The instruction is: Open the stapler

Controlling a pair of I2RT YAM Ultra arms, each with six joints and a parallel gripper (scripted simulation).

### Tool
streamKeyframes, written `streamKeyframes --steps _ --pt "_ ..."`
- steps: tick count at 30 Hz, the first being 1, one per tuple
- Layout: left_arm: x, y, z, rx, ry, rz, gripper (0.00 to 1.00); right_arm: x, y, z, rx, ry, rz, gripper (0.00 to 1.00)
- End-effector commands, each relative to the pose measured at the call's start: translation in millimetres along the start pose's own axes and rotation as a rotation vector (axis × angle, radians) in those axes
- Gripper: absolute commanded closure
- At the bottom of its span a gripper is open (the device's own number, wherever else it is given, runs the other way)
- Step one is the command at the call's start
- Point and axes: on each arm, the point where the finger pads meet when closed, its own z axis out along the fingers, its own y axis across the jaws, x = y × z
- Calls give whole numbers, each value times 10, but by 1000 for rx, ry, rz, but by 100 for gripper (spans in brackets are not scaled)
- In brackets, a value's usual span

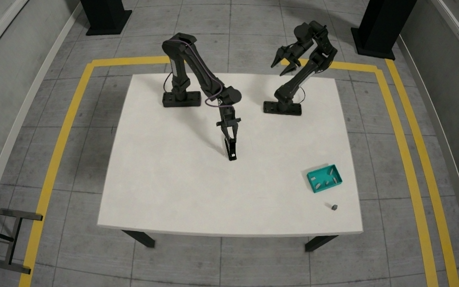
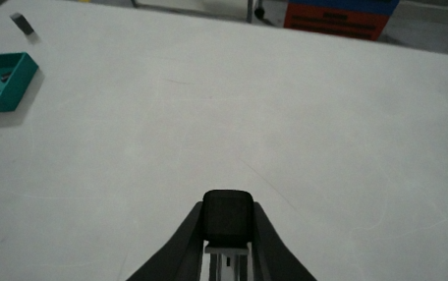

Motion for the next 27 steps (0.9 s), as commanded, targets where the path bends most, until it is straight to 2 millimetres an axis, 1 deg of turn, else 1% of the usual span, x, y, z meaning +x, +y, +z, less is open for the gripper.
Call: streamKeyframes --steps 1,4,27 --pt "-56 -4 -60 1 -22 -2 45 -128 6 24 -8 48 27 83" --pt "-56 -4 -60 1 -22 -2 45 -118 5 76 -6 95 23 83" --pt "-56 -4 -60 1 -22 -2 45 -230 -5 341 -13 374 24 83"
